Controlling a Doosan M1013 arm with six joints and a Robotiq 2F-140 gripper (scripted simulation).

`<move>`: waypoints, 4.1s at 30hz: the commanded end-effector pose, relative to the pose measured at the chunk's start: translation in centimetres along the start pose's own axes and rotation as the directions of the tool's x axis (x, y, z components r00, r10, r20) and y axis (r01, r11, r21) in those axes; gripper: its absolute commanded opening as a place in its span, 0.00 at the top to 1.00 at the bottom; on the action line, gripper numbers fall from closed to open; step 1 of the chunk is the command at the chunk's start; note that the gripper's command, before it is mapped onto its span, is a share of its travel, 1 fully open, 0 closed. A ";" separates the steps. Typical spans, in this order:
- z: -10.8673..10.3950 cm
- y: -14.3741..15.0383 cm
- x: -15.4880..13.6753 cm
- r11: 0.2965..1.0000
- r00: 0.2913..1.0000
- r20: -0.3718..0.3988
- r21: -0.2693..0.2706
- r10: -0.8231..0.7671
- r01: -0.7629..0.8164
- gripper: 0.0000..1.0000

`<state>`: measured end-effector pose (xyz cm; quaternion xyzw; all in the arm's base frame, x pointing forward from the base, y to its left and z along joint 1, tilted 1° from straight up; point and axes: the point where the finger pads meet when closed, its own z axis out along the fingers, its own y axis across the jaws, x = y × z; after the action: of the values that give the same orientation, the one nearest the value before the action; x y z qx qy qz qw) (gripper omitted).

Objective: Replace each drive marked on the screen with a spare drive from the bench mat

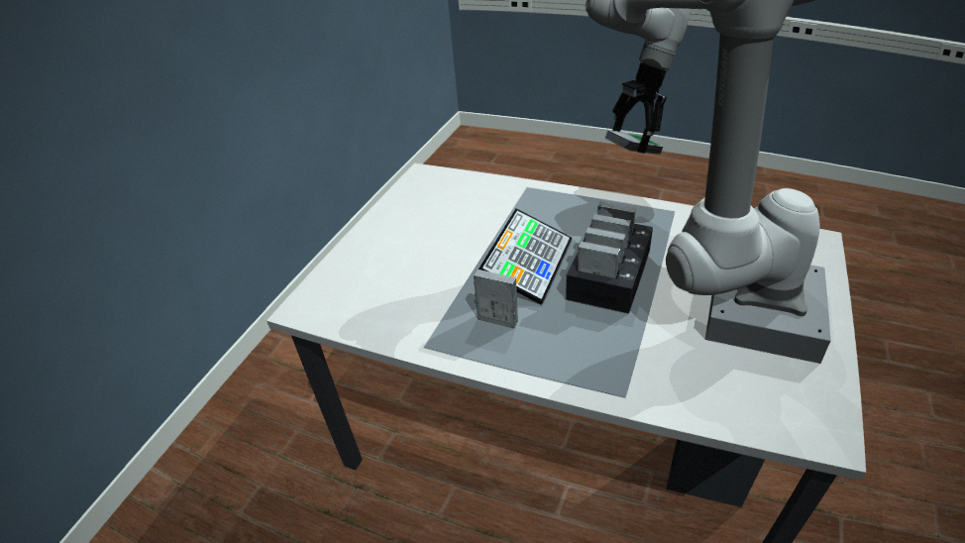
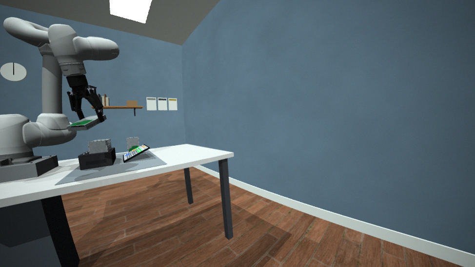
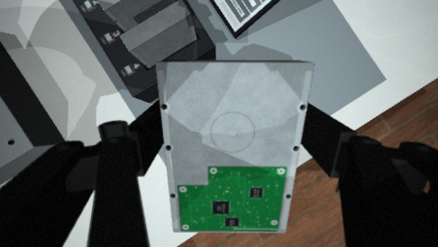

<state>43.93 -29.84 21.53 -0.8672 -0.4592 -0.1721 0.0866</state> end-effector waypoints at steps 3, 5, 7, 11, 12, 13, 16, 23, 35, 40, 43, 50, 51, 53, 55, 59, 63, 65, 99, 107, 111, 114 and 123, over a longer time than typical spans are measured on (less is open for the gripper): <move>0.0 0.0 0.0 1.000 1.000 -0.010 0.000 0.000 0.000 0.90; 0.0 0.0 0.0 1.000 1.000 -0.027 0.002 0.000 0.000 0.90; 0.1 -0.1 0.0 1.000 0.998 -0.056 0.004 0.001 -0.001 0.90; 0.1 -0.1 0.0 1.000 0.990 -0.141 0.004 0.001 0.000 0.90; 0.0 0.0 0.0 1.000 0.986 -0.165 0.002 0.000 0.000 0.90; 0.0 0.0 0.0 1.000 0.982 -0.190 0.000 0.000 0.000 0.90; 0.1 0.0 0.0 1.000 0.969 -0.246 0.003 0.001 0.000 0.90; 0.0 0.0 0.0 1.000 0.931 -0.364 0.001 0.000 0.000 0.90; 0.0 0.0 0.0 1.000 0.916 -0.401 0.001 0.000 0.001 0.90; 0.1 0.0 0.1 1.000 0.876 -0.483 0.004 0.001 0.001 0.90; -0.1 0.0 0.0 1.000 0.833 -0.554 -0.001 -0.001 0.000 0.90; 0.0 0.0 0.1 1.000 0.747 -0.665 0.002 0.000 0.002 0.90; 0.0 0.0 0.1 1.000 0.747 -0.665 0.002 0.000 0.002 0.90; 0.0 0.0 0.1 1.000 0.727 -0.687 0.001 0.000 0.001 0.90; 0.0 0.0 0.0 1.000 0.713 -0.701 0.000 -0.001 0.001 0.90; -0.1 0.0 0.0 1.000 0.707 -0.708 -0.001 -0.001 0.000 0.90; 0.0 0.0 0.0 1.000 0.699 -0.715 -0.001 -0.001 0.001 0.90; 0.0 0.0 0.1 1.000 0.685 -0.729 0.001 -0.001 0.001 0.90; -0.1 0.0 0.0 1.000 0.382 -0.924 -0.001 -0.001 0.000 0.90; -0.1 0.0 0.0 1.000 0.382 -0.924 -0.001 -0.001 0.000 0.90; -0.1 0.0 0.0 1.000 0.382 -0.924 -0.001 -0.001 0.000 0.90; -0.1 0.0 0.0 1.000 0.382 -0.924 -0.001 -0.001 0.000 0.90; -0.1 0.0 0.0 1.000 0.382 -0.924 -0.001 -0.001 0.000 0.90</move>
<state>43.96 -29.84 21.53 -0.6252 -0.3336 -0.6251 0.3273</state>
